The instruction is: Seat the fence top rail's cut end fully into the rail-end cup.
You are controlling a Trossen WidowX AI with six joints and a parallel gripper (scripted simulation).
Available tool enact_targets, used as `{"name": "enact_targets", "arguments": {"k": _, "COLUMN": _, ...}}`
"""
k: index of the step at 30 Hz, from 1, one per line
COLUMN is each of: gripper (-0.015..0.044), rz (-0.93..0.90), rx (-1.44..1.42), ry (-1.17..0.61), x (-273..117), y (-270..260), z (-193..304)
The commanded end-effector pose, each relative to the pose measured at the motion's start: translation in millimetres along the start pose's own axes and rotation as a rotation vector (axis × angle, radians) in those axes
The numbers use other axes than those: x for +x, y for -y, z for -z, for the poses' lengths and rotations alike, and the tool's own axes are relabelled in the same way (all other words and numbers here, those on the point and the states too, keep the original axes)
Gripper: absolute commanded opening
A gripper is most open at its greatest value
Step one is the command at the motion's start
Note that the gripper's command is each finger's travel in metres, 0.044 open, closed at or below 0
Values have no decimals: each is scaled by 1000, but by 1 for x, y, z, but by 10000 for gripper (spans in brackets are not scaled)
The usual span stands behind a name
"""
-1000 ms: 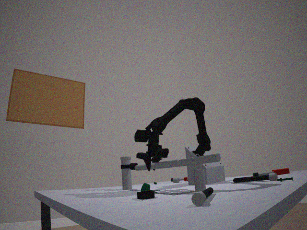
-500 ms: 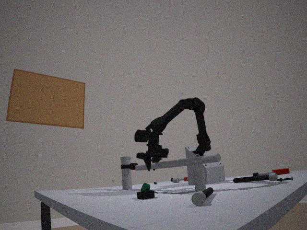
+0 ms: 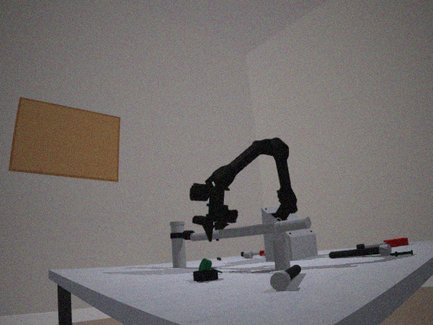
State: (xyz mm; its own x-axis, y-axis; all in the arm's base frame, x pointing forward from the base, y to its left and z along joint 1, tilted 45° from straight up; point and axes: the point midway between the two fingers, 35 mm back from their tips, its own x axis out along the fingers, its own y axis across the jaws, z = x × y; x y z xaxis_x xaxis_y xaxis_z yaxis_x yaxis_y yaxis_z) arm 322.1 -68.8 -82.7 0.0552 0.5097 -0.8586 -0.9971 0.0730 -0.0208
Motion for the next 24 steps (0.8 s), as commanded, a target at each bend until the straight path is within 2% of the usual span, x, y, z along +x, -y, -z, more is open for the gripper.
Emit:
{"name": "enact_targets", "arguments": {"k": 1, "gripper": 0, "rz": 2, "rx": -2, "ry": -8, "x": -3, "y": 1, "z": 3}}
{"name": "enact_targets", "arguments": {"k": 24, "gripper": 0, "rz": 3, "rx": -3, "ry": -11, "x": -4, "y": 2, "z": 5}}
